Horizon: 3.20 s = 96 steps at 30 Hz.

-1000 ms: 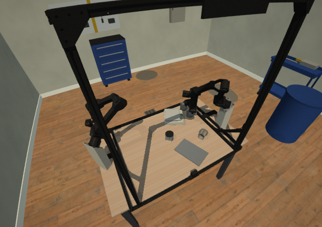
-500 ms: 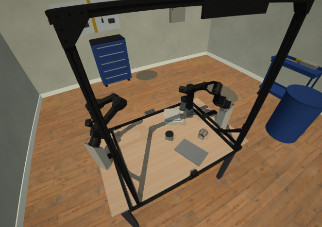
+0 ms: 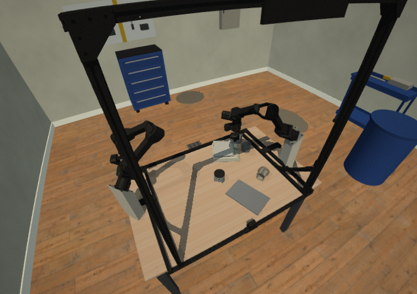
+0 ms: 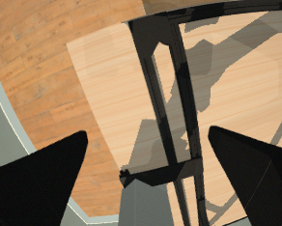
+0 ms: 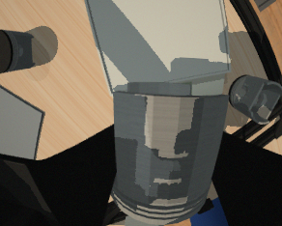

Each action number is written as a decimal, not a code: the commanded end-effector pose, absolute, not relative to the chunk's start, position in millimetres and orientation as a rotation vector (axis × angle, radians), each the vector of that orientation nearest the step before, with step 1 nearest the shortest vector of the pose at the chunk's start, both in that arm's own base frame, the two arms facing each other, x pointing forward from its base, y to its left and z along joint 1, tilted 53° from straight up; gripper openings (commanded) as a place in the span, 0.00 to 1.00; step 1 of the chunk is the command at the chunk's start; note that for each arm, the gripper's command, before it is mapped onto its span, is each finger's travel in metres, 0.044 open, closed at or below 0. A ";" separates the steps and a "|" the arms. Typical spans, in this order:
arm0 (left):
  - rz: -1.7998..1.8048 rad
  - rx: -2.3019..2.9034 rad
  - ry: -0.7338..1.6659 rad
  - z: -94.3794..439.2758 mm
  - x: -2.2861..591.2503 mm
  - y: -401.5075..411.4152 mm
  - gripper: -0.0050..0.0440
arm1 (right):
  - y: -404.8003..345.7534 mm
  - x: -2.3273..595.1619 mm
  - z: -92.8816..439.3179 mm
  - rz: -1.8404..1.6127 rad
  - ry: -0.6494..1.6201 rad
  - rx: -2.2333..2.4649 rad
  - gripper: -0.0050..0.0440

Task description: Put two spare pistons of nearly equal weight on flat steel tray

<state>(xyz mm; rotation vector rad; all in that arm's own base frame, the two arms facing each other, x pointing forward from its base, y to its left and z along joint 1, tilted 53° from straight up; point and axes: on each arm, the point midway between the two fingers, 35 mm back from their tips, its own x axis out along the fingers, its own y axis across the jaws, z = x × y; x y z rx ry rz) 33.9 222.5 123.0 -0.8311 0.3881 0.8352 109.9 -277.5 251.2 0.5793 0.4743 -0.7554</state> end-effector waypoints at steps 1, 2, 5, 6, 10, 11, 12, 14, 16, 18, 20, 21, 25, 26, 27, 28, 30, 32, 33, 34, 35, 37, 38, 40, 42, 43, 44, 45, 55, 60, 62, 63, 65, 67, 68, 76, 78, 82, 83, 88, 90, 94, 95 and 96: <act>0.832 -0.830 0.386 123.3 34.2 222.4 1.00 | -288.3 112.1 262.4 -0.764 0.476 0.586 0.43; 0.832 -0.830 0.386 123.3 34.2 222.4 1.00 | -291.5 113.1 266.1 -0.764 0.476 0.586 0.43; 0.832 -0.830 0.386 123.3 34.2 222.4 1.00 | -301.0 116.2 277.3 -0.764 0.476 0.586 0.43; 0.832 -0.830 0.386 123.3 34.2 222.4 1.00 | -304.2 117.2 281.0 -0.764 0.476 0.586 0.43; 0.832 -0.830 0.386 123.3 34.2 222.4 1.00 | -317.0 121.3 295.8 -0.764 0.476 0.586 0.43; 0.832 -0.830 0.386 123.3 34.2 222.4 1.00 | -320.2 122.4 299.5 -0.764 0.476 0.586 0.43; 0.832 -0.830 0.386 123.3 34.2 222.4 1.00 | -323.4 123.4 303.3 -0.764 0.476 0.586 0.43; 0.832 -0.830 0.386 123.3 34.2 222.4 1.00 | -329.7 125.4 310.7 -0.764 0.476 0.586 0.43; 0.832 -0.830 0.386 123.3 34.2 222.4 1.00 | -329.7 125.4 310.7 -0.764 0.476 0.586 0.43; 0.832 -0.830 0.386 123.3 34.2 222.4 1.00 | -336.1 127.5 318.1 -0.764 0.476 0.586 0.43; 0.832 -0.830 0.386 123.3 34.2 222.4 1.00 | -342.5 129.6 325.5 -0.764 0.476 0.586 0.43; 0.832 -0.830 0.386 123.3 34.2 222.4 1.00 | -342.6 129.6 325.4 -0.764 0.477 0.586 0.43; 0.832 -0.830 0.386 123.3 34.2 222.4 1.00 | -342.6 129.6 325.4 -0.804 0.443 0.682 0.43; 0.832 -0.830 0.386 123.3 34.2 222.4 1.00 | -342.6 129.6 325.4 -0.814 0.434 0.706 0.43; 0.832 -0.830 0.386 123.3 34.2 222.4 1.00 | -342.6 129.6 325.4 -0.824 0.426 0.731 0.43; 0.832 -0.830 0.386 123.3 34.2 222.4 1.00 | -342.6 129.6 325.4 -0.834 0.417 0.755 0.43; 0.832 -0.830 0.386 123.3 34.2 222.4 1.00 | -342.6 129.6 325.4 -0.853 0.399 0.803 0.43; 0.832 -0.830 0.386 123.3 34.2 222.4 1.00 | -342.6 129.6 325.4 -0.863 0.390 0.827 0.43; 0.832 -0.830 0.386 123.3 34.2 222.4 1.00 | -342.6 129.6 325.4 -0.863 0.390 0.827 0.43; 0.832 -0.830 0.386 123.3 34.2 222.4 1.00 | -342.6 129.6 325.4 -0.873 0.381 0.851 0.43; 0.832 -0.830 0.386 123.3 34.2 222.4 1.00 | -342.6 129.6 325.4 -0.882 0.372 0.876 0.43; 0.832 -0.830 0.386 123.3 34.2 222.4 1.00 | -342.6 129.6 325.4 -0.901 0.353 0.924 0.43; 0.832 -0.830 0.386 123.3 34.2 222.4 1.00 | -342.6 129.6 325.4 -0.910 0.344 0.948 0.43; 0.832 -0.830 0.386 123.3 34.2 222.4 1.00 | -342.6 129.6 325.4 -0.929 0.325 0.996 0.43; 0.832 -0.830 0.386 123.3 34.2 222.4 1.00 | -342.6 129.6 325.4 -0.947 0.305 1.045 0.43; 0.832 -0.830 0.386 123.3 34.2 222.4 1.00 | -342.6 129.6 325.4 -0.956 0.295 1.069 0.43; 0.832 -0.830 0.386 123.3 34.2 222.4 1.00 | -342.6 129.6 325.4 -0.964 0.285 1.093 0.43; 0.832 -0.830 0.386 123.3 34.2 222.4 1.00 | -342.6 129.6 325.4 -0.973 0.275 1.117 0.43; 0.832 -0.830 0.386 123.3 34.2 222.4 1.00 | -342.6 129.6 325.4 -1.041 0.191 1.310 0.43; 0.832 -0.830 0.386 123.3 34.2 222.4 1.00 | -342.6 129.6 325.4 -1.081 0.135 1.430 0.43; 0.832 -0.830 0.386 123.3 34.2 222.4 1.00 | -342.6 129.6 325.4 -1.096 0.112 1.478 0.43; 0.832 -0.830 0.386 123.3 34.2 222.4 1.00 | -342.6 129.6 325.4 -1.104 0.101 1.503 0.43; 0.832 -0.830 0.386 123.3 34.2 222.4 1.00 | -342.6 129.6 325.4 -1.119 0.077 1.551 0.43; 0.832 -0.830 0.386 123.3 34.2 222.4 1.00 | -342.6 129.6 325.4 -1.119 0.077 1.551 0.43; 0.832 -0.830 0.386 123.3 34.2 222.4 1.00 | -342.6 129.6 325.4 -1.126 0.065 1.575 0.43; 0.832 -0.830 0.386 123.3 34.2 222.4 1.00 | -342.6 129.6 325.4 -1.182 -0.034 1.767 0.43; 0.832 -0.830 0.386 123.3 34.2 222.4 1.00 | -342.6 129.6 325.4 -1.195 -0.060 1.814 0.43; 0.832 -0.830 0.386 123.3 34.2 222.4 1.00 | -342.6 129.6 325.4 -1.219 -0.114 1.910 0.43; 0.832 -0.830 0.386 123.3 34.2 222.4 1.00 | -342.6 129.6 325.4 -1.219 -0.114 1.910 0.43; 0.832 -0.830 0.386 123.3 34.2 222.4 1.00 | -342.6 129.6 325.4 -1.242 -0.169 2.005 0.43; 0.832 -0.830 0.386 123.3 34.2 222.4 1.00 | -343.5 130.5 324.1 -1.247 -0.177 2.020 0.43; 0.832 -0.830 0.386 123.3 34.2 222.4 1.00 | -346.6 134.0 319.4 -1.247 -0.177 2.020 0.43; 0.832 -0.830 0.386 123.3 34.2 222.4 1.00 | -347.4 134.9 318.3 -1.247 -0.177 2.020 0.43; 0.832 -0.830 0.386 123.3 34.2 222.4 1.00 | -348.2 135.8 317.1 -1.247 -0.177 2.020 0.43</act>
